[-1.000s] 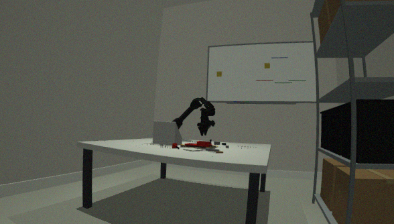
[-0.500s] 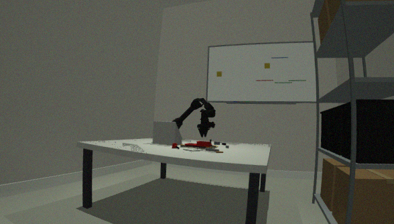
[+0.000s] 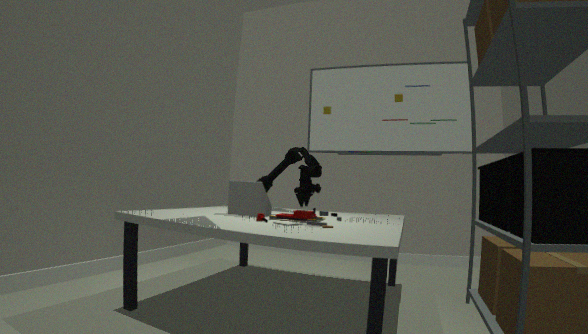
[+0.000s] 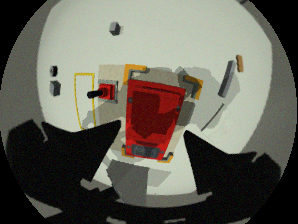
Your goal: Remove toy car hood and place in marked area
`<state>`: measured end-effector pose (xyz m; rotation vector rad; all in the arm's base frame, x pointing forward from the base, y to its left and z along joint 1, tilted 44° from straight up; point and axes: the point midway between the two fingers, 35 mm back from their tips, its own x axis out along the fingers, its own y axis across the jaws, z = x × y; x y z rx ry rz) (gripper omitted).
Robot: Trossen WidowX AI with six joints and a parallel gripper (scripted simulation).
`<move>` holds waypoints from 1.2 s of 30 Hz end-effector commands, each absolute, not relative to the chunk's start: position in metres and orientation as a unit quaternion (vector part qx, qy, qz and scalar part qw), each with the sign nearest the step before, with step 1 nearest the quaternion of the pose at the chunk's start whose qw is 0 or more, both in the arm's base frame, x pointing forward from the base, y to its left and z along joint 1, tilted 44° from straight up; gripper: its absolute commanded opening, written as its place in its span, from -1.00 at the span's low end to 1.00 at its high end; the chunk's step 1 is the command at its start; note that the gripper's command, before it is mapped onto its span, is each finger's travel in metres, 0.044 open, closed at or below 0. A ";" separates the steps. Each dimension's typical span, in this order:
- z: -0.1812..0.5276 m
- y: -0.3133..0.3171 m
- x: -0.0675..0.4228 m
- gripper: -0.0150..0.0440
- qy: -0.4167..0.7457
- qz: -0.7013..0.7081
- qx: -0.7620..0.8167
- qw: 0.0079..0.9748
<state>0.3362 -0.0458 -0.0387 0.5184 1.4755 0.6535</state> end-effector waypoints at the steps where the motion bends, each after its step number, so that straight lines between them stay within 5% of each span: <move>1: -0.042 -0.042 0.335 1.00 0.653 0.288 0.234 0.660; 36: -0.056 -0.026 0.335 1.00 0.653 0.289 0.234 0.659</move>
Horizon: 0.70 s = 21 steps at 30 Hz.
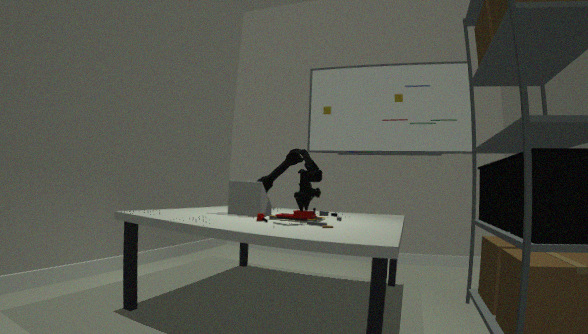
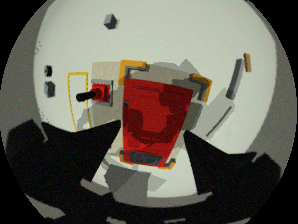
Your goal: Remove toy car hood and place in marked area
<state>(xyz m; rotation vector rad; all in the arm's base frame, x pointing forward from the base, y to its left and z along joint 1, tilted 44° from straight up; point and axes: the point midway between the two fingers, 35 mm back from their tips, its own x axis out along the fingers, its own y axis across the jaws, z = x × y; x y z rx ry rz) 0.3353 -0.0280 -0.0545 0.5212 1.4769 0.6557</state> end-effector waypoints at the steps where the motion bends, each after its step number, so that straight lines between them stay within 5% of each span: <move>1: -0.057 -0.026 0.335 1.00 0.653 0.289 0.234 0.659; 21: -0.064 -0.019 0.334 1.00 0.653 0.289 0.235 0.659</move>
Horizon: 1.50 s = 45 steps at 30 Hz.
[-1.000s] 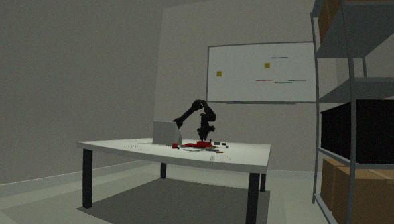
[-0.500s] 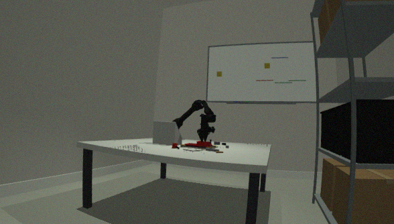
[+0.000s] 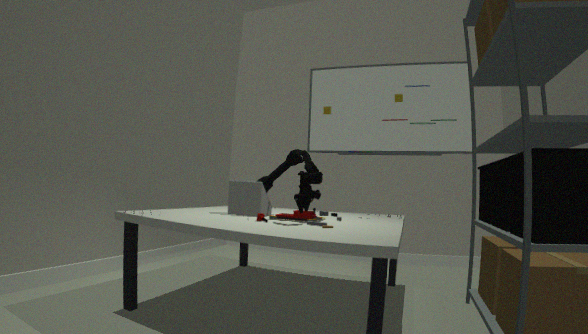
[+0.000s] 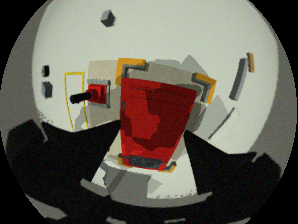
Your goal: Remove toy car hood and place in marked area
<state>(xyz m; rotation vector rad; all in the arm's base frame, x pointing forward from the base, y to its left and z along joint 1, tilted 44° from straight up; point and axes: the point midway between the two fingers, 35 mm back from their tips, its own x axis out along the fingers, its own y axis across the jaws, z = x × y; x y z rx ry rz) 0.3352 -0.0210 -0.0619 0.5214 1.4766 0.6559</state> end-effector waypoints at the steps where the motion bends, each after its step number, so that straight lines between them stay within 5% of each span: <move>1: -0.064 -0.018 0.334 1.00 0.653 0.289 0.235 0.659; 10: -0.067 -0.015 0.334 1.00 0.653 0.289 0.235 0.659; 14: -0.065 -0.018 0.335 0.64 0.653 0.290 0.231 0.661; 23: -0.065 -0.018 0.335 0.44 0.653 0.290 0.231 0.661; 34: -0.062 -0.021 0.335 -0.49 0.653 0.290 0.231 0.661; 45: -0.056 -0.027 0.336 -0.49 0.653 0.290 0.231 0.661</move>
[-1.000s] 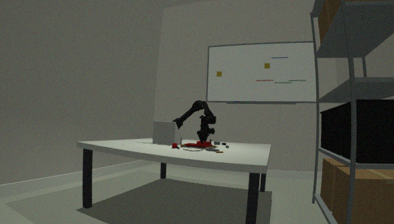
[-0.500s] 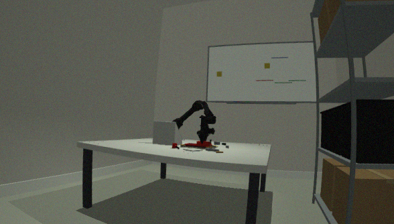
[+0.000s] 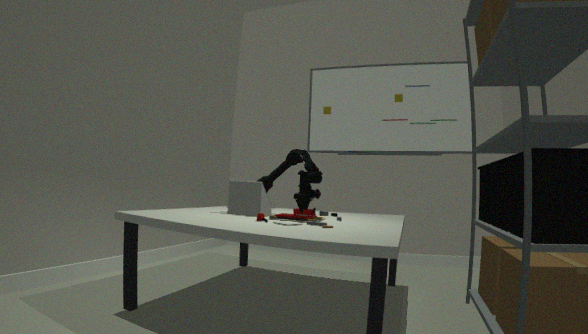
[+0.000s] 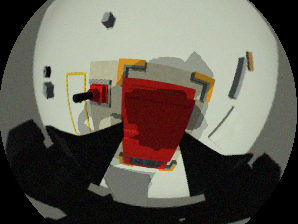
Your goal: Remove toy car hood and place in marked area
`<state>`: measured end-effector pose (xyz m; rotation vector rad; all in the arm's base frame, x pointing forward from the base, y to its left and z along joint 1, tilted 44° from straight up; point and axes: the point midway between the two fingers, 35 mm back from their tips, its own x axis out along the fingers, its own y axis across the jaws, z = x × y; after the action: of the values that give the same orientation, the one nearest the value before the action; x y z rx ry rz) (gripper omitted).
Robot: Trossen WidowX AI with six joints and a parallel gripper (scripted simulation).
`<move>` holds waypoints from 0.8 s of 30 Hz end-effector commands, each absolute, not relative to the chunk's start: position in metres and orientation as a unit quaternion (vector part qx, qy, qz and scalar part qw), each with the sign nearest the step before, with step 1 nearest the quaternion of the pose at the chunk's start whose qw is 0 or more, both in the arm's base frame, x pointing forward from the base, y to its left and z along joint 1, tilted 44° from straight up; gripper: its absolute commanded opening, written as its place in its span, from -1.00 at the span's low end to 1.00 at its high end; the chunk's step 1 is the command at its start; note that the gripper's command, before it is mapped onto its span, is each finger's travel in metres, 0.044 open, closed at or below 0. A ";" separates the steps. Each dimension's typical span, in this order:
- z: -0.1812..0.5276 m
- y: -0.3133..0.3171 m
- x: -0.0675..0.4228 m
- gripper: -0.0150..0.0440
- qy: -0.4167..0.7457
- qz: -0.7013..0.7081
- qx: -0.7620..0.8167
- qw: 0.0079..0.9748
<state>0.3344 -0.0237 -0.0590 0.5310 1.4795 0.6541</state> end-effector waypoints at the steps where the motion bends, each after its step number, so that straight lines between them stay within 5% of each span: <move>1: -0.056 -0.027 0.336 -0.49 0.653 0.290 0.231 0.661; 24: -0.045 -0.038 0.336 -0.49 0.653 0.289 0.231 0.661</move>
<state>0.3343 -0.0344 -0.0478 0.5323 1.4813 0.6533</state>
